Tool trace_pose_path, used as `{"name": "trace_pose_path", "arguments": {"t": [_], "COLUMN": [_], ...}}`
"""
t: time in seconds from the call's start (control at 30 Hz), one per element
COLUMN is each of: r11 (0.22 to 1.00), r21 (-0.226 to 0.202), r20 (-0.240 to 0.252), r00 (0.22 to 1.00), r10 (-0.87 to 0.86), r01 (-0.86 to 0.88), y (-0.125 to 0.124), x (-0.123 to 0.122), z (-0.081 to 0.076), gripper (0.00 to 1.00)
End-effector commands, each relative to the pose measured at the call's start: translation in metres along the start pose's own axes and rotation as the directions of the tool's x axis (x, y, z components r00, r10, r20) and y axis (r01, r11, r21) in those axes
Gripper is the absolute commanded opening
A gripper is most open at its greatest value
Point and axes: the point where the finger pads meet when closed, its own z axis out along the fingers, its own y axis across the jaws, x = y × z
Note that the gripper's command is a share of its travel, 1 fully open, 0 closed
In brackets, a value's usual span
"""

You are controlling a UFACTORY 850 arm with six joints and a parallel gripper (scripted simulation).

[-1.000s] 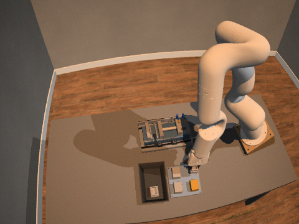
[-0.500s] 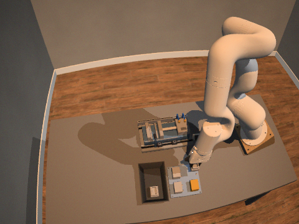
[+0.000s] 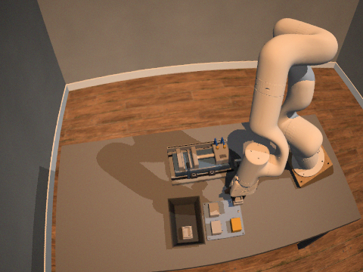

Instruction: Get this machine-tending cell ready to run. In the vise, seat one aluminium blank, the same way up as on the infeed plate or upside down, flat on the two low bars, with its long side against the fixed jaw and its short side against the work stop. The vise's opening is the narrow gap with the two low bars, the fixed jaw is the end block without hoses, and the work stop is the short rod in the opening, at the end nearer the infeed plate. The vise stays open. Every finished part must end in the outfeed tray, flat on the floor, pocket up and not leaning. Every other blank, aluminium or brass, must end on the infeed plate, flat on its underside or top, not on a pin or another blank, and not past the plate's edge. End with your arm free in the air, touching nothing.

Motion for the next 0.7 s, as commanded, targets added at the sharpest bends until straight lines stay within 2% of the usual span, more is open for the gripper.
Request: {"name": "trace_pose_path", "arguments": {"t": [0.0, 0.37, 0.67], "r11": [1.0, 1.0, 0.999], "r21": [-0.03, -0.031, -0.036], "r20": [0.008, 0.007, -0.003], "r00": [1.0, 1.0, 1.0], "r10": [-0.003, -0.003, -0.001], "r01": [0.003, 0.003, 0.001], "y": [-0.001, -0.006, -0.045], "x": [0.001, 0.0, -0.003], "z": [-0.005, -0.005, -0.008], "gripper": [0.0, 0.0, 0.0]}}
